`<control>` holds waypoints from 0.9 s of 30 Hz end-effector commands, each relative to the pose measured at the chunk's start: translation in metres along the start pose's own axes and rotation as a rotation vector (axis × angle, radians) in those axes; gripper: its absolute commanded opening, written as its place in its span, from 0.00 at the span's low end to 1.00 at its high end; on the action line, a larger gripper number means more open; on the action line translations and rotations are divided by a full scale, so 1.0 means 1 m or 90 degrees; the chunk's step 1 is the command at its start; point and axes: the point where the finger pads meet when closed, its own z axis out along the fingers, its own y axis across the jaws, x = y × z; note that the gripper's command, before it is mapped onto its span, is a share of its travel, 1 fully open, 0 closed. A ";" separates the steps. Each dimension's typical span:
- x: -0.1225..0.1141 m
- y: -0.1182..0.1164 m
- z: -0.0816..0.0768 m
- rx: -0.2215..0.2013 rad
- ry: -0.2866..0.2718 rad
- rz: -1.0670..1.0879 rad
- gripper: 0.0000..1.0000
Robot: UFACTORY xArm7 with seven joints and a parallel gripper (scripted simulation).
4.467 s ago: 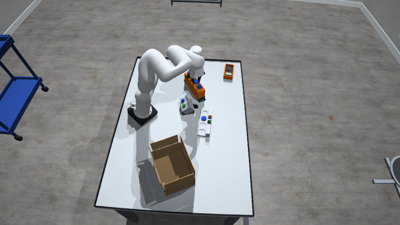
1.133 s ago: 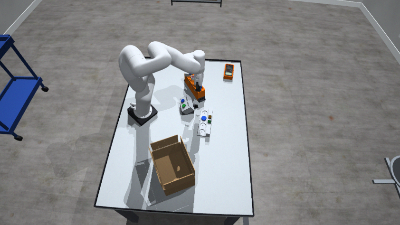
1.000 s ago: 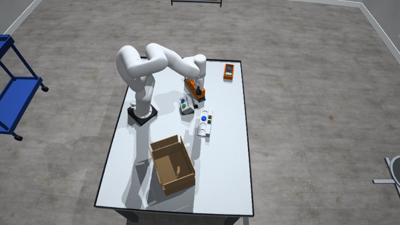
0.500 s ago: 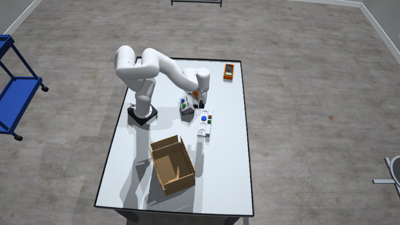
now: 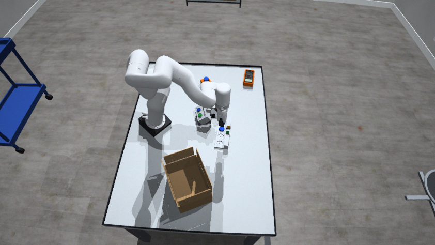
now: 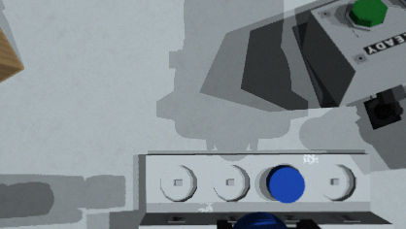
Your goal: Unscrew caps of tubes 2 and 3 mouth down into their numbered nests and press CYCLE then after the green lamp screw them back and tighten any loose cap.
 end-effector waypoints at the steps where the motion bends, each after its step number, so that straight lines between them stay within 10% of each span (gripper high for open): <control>1: -0.001 0.000 0.015 0.000 -0.001 0.001 0.00; 27: -0.001 -0.001 0.124 0.000 0.000 0.000 0.00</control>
